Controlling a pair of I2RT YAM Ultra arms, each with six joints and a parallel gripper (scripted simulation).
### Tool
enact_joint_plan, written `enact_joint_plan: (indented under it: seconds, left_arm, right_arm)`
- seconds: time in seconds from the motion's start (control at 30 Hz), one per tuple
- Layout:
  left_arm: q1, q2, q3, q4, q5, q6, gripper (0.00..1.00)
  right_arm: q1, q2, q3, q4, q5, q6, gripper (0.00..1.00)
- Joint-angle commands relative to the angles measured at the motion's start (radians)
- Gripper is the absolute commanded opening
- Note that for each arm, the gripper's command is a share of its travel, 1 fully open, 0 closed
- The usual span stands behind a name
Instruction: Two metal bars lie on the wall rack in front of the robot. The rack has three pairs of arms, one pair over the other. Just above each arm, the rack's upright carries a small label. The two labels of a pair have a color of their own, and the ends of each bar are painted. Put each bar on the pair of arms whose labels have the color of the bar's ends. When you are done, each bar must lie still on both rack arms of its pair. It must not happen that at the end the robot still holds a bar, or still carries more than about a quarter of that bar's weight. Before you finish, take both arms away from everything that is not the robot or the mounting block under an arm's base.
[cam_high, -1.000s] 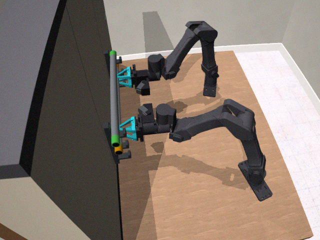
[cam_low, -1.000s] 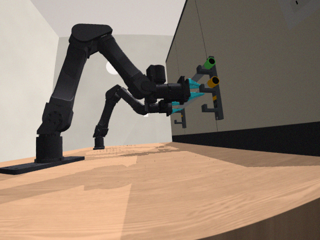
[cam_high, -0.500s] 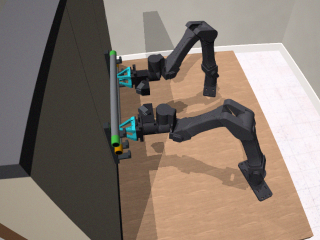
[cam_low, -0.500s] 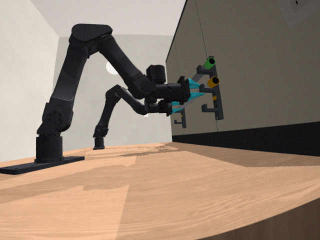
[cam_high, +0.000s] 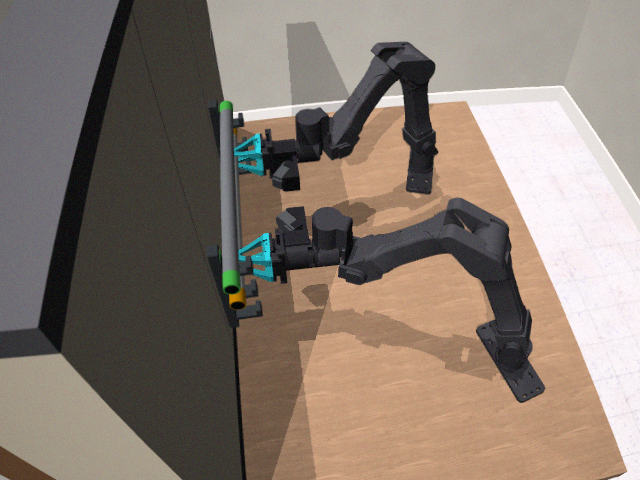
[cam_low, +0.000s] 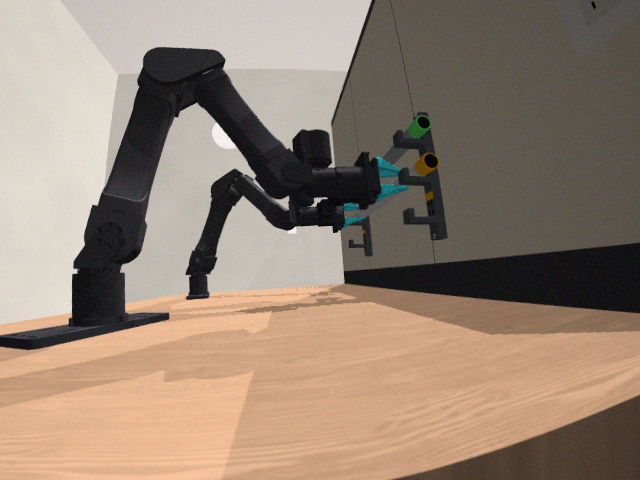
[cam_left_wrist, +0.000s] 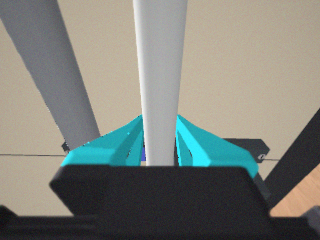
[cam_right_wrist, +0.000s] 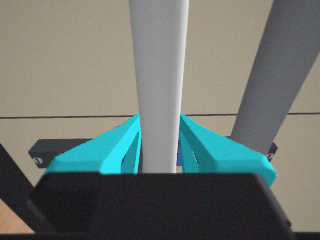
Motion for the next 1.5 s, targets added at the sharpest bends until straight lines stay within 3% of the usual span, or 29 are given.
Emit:
enact_joint_plan:
  seconds: [0.0,1.47]
  left_arm:
    - [0.008,-0.005,0.014,-0.039,0.003,-0.006,0.00]
    - [0.003,-0.036,0.014,-0.069,-0.002,-0.005,0.00]
  right_arm:
    - [-0.009,-0.003,0.014,-0.032,-0.003,0.004,0.00]
    - [-0.004,-0.040,0.017,-0.071,0.001,0.004,0.00]
